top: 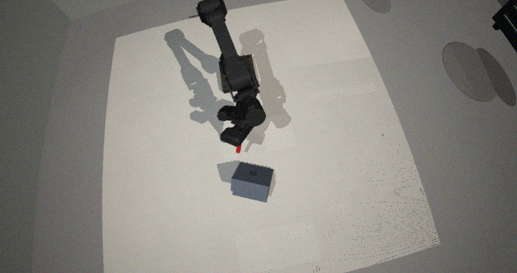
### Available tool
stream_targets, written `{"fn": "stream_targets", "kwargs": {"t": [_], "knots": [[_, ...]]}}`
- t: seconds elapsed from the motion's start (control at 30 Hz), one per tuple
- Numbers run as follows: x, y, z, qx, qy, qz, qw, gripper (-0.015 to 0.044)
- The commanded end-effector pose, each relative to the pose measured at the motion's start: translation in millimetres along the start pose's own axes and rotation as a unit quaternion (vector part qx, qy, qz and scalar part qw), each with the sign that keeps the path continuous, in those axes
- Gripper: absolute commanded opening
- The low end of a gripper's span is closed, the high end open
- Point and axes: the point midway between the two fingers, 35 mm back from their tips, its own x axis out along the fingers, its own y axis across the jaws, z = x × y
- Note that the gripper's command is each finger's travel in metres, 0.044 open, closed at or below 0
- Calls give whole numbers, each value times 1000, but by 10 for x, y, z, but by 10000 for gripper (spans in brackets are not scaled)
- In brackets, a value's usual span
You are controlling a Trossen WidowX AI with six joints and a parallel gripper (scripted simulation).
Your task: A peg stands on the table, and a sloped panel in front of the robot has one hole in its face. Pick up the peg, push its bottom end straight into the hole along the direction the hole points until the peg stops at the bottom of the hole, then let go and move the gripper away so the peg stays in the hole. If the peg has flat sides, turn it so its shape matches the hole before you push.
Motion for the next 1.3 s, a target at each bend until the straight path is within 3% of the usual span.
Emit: {"fn": "stream_targets", "kwargs": {"t": [0.0, 1.27], "knots": [[-6, -20, -30, -9, 2, 8, 1000, 0], [-148, -112, -413, -61, 45, 86, 993, 0]]}}
